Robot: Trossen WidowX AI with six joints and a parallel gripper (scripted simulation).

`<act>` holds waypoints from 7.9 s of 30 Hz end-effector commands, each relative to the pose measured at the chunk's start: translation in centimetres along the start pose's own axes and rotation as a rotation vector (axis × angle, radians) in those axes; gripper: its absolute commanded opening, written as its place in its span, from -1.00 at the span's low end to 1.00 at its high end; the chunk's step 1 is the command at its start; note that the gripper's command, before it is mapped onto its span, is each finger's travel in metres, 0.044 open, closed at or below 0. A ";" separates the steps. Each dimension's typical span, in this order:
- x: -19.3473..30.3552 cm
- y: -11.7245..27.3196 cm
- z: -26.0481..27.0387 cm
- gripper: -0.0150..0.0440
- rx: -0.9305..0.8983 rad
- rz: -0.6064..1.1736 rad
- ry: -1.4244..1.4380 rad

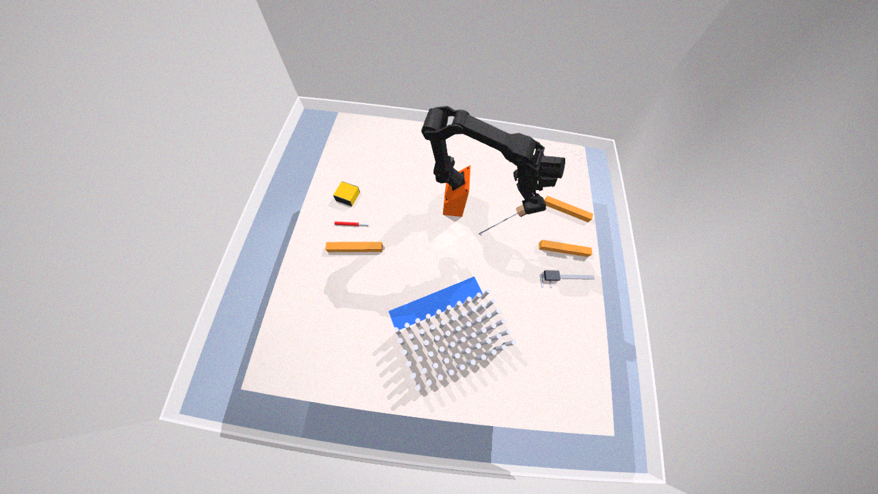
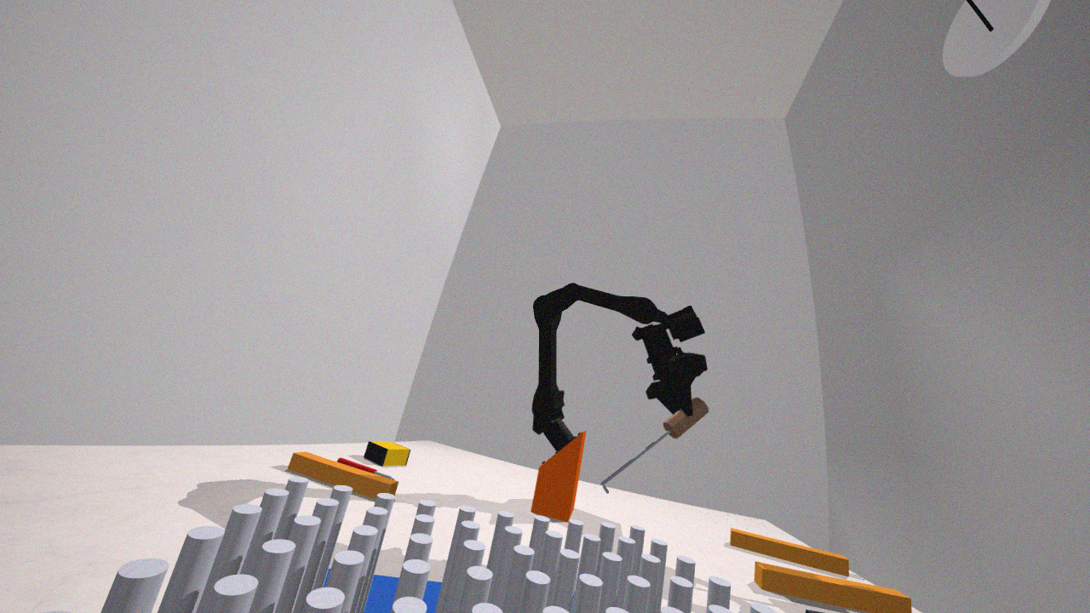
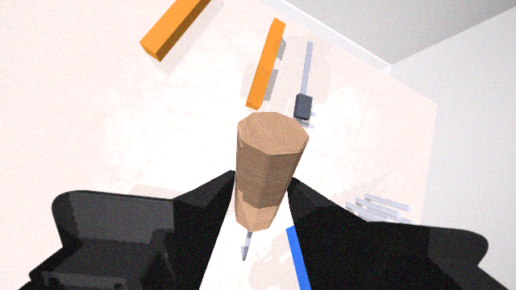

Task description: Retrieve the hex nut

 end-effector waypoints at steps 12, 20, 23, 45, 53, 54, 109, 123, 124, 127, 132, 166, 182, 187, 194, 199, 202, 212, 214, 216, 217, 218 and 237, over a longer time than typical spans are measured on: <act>3.7 1.4 -3.6 -0.49 -0.020 -0.034 -0.466; 5.9 2.0 -5.4 -0.49 -0.035 -0.046 -0.739; 6.8 2.2 -6.0 -0.49 -0.040 -0.051 -0.842; 13.8 3.4 -9.9 -0.49 -0.082 -0.071 -1.601; 16.6 3.7 -10.9 -0.49 -0.097 -0.074 -1.878; 17.0 3.8 -11.0 -0.49 -0.099 -0.074 -1.912; 36.9 6.1 -10.2 -0.49 -0.156 -0.083 -3.792; 41.4 6.9 -8.1 -0.49 -0.140 -0.125 -4.273; 41.7 7.0 -7.9 -0.49 -0.138 -0.129 -4.308; 42.5 7.2 -7.4 -0.49 -0.132 -0.145 -4.404; 42.7 7.2 -7.3 -0.49 -0.131 -0.149 -4.426; 48.3 -6.8 -3.3 -0.49 -0.118 -0.169 -4.426; 48.1 -7.2 -4.3 -0.49 -0.119 -0.170 -4.426; 48.1 -7.3 -4.7 -0.49 -0.120 -0.171 -4.427; 48.0 -7.5 -5.2 -0.49 -0.121 -0.172 -4.427; 47.9 -7.7 -5.5 -0.49 -0.121 -0.172 -4.428; 47.9 -7.7 -5.7 -0.49 -0.122 -0.173 -4.428; 47.8 -8.0 -6.4 -0.49 -0.122 -0.174 -4.428; 47.7 -8.0 -6.5 -0.49 -0.123 -0.174 -4.428; 47.7 -8.1 -6.7 -0.49 -0.123 -0.174 -4.428; 47.7 -8.1 -6.7 -0.49 -0.123 -0.174 -4.428; 47.7 -8.1 -6.8 -0.49 -0.123 -0.174 -4.428; 47.4 -8.6 -8.1 -0.49 -0.125 -0.176 -4.429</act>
Point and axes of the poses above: the point midway between the two fingers, 35 mm back from their tips, its own y axis back along the fingers, its own z axis across the jaws, x = y × z, the point moved 3 cm from there along y, back along the fingers, and after that the axes turned 2 degrees about y, right-handed, at the moved point
